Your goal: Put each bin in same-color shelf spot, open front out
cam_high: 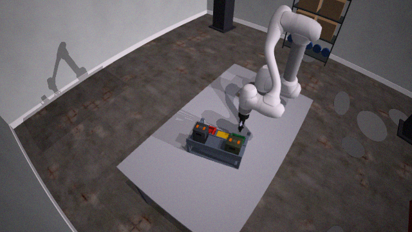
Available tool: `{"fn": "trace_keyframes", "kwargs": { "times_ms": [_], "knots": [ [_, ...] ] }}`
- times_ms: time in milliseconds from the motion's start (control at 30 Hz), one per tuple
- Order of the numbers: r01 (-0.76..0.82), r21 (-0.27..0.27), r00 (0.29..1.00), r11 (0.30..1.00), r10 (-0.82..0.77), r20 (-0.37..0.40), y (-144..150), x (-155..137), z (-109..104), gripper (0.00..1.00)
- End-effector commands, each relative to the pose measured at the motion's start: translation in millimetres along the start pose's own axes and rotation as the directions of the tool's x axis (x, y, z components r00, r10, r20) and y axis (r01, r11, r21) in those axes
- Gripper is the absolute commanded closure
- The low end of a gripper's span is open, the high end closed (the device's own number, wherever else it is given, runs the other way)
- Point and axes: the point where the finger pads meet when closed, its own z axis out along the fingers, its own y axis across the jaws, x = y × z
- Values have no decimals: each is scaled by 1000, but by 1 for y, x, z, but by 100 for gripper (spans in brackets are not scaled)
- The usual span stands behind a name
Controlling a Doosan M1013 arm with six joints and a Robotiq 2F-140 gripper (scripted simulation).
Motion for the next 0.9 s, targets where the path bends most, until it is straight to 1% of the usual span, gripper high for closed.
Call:
{"fn": "trace_keyframes", "kwargs": {
  "times_ms": [0,533,667,800,867],
  "knots": [
    [0,0,1000,1000,0,0,-4,0,-4,90],
    [0,0,1000,1000,0,0,-8,0,-9,90],
    [0,0,1000,1000,0,0,-8,0,-14,90],
    [0,0,1000,1000,0,0,-8,0,-25,90],
    [0,0,1000,1000,0,0,-8,0,-25,90]
  ]
}}
